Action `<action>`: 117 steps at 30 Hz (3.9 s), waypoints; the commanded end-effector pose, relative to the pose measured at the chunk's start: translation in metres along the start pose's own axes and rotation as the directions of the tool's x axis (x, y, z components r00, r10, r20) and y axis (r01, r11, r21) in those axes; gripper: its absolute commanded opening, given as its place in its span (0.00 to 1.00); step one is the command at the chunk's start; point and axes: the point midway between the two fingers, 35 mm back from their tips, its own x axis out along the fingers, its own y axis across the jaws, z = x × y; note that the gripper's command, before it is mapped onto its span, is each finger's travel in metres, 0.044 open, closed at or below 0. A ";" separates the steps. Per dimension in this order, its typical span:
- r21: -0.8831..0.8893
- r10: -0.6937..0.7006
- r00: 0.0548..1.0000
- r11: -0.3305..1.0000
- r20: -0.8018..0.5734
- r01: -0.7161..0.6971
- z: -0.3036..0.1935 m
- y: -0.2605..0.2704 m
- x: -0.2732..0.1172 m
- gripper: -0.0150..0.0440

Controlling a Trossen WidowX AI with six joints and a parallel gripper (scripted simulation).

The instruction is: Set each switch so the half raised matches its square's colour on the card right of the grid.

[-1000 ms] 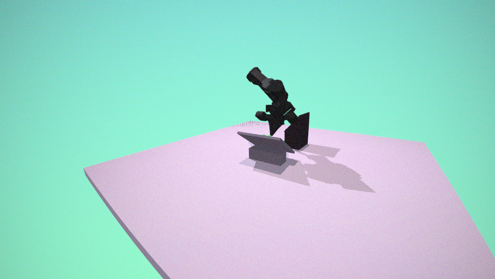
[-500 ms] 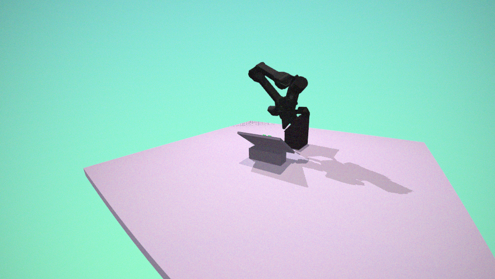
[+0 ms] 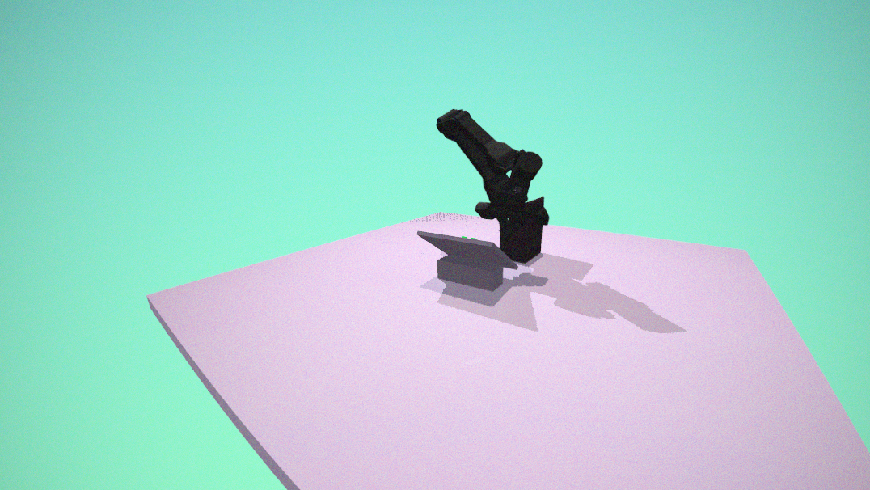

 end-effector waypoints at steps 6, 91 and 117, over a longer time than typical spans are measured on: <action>-0.004 -0.010 1.000 1.000 0.008 0.010 -0.001 -0.003 0.012 0.25; -0.003 0.011 1.000 1.000 -0.011 -0.011 0.001 0.006 0.003 0.25; -0.005 -0.008 0.999 1.000 -0.042 0.007 0.020 -0.026 -0.003 0.25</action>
